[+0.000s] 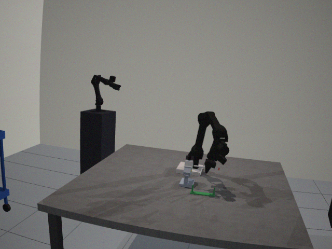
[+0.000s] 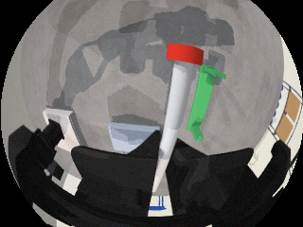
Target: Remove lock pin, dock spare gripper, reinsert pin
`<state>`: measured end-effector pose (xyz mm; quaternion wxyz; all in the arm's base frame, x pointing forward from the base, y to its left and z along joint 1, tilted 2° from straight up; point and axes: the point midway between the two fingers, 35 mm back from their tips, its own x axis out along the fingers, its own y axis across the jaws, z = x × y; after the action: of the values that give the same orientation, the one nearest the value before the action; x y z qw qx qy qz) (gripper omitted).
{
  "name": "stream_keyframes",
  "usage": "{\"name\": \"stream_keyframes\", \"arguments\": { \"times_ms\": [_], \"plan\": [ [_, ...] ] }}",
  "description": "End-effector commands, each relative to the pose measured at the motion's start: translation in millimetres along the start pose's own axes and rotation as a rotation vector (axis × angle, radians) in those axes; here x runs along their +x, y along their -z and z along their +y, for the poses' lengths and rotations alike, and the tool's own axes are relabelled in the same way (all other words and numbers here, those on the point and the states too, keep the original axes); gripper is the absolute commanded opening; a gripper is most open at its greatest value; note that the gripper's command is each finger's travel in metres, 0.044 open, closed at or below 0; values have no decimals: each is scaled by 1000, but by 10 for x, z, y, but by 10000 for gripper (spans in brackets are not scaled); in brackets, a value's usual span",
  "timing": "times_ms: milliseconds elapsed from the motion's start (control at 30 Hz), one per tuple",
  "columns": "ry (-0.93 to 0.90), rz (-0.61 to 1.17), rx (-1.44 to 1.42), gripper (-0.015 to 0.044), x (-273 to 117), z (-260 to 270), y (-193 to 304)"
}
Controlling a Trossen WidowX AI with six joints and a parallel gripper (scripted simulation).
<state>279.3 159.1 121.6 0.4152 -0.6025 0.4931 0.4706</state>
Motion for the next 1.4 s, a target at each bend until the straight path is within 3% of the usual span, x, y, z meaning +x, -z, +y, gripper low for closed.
{"name": "stream_keyframes", "arguments": {
  "times_ms": [0,667,1367],
  "plan": [
    [-1,-6,5,0,-20,129,0],
    [-4,-9,8,0,517,140,-140],
    [-4,-9,9,0,507,135,15]
  ]
}}
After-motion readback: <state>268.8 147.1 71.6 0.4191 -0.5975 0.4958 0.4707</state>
